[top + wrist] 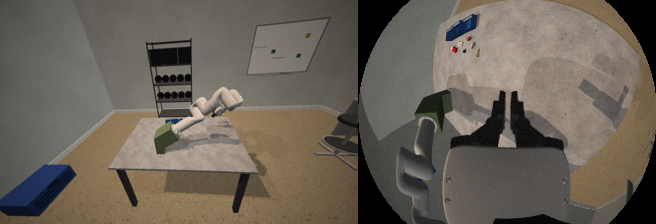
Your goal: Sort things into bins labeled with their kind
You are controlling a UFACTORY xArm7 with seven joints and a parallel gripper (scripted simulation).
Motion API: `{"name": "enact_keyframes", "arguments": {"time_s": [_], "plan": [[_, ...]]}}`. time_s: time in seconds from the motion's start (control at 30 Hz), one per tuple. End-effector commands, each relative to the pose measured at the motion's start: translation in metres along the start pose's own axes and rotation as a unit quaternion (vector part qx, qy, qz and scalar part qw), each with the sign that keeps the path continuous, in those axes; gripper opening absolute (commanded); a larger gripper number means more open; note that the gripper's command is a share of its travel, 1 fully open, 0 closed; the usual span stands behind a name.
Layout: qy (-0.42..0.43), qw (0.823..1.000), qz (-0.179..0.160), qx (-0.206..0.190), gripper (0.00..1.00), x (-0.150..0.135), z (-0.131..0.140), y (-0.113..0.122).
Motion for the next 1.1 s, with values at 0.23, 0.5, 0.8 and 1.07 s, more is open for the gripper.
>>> {"name": "enact_keyframes", "arguments": {"time_s": [0.23, 0.5, 0.8, 1.07], "plan": [[-0.036, 0.998, -0.055, -0.006, 0.07, -0.025, -0.047, -0.013], [-0.052, 0.995, -0.082, -0.014, 0.07, -0.058, -0.084, -0.022], [-0.066, 0.992, -0.107, -0.025, 0.07, -0.085, -0.110, -0.029], [-0.081, 0.987, -0.132, -0.039, 0.07, -0.111, -0.131, -0.034]]}}
Point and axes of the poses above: the point where the finger pads meet when closed, its own y axis back along the fingers, its own x axis across the jaws, z = x × y, the point moved 10 cm from there along y, back along the fingers, and after that the axes turned 7 degrees about y, right-handed, at the moved point
